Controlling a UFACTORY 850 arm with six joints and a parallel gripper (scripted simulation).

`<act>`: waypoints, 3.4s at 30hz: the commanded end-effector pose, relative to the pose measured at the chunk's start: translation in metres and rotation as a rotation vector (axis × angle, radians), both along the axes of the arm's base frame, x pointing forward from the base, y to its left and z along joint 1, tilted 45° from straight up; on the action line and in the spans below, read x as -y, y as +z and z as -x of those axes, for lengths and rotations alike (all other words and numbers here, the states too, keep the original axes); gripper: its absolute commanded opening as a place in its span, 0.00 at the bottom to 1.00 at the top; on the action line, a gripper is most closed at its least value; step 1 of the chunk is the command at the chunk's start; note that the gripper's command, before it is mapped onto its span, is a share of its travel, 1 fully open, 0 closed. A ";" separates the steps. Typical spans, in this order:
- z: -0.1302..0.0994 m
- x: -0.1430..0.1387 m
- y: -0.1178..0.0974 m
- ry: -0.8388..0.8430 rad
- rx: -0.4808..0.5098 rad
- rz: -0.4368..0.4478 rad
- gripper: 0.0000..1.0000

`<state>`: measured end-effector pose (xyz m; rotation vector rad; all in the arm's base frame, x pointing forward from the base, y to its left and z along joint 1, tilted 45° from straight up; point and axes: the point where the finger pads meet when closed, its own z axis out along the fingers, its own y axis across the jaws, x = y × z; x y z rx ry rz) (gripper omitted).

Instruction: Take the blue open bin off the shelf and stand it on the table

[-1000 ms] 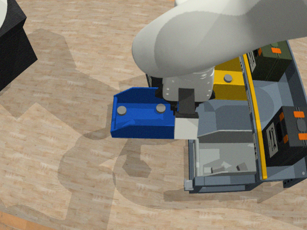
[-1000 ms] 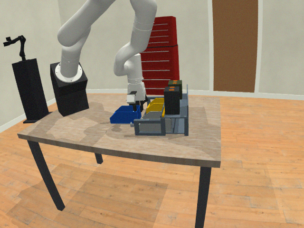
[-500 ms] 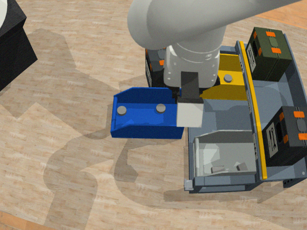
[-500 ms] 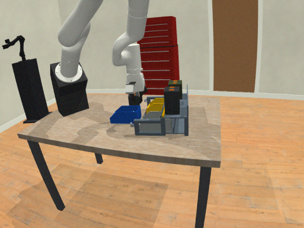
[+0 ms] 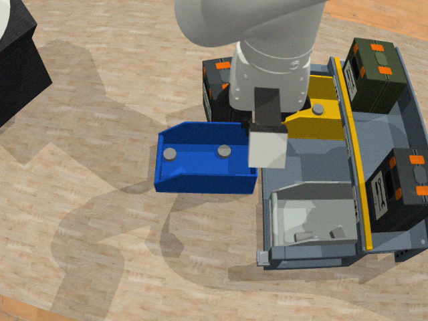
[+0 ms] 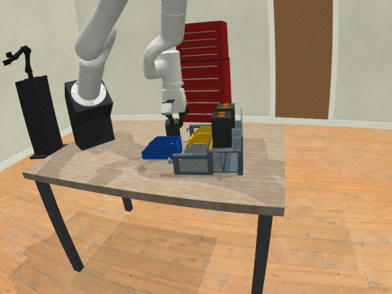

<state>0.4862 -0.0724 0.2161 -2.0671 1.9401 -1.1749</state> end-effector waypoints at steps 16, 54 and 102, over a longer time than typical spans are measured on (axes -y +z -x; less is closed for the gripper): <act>-0.005 0.004 -0.006 0.000 0.000 0.000 0.33; -0.010 0.007 -0.011 0.000 0.000 0.000 0.33; -0.010 0.007 -0.011 0.000 0.000 0.000 0.33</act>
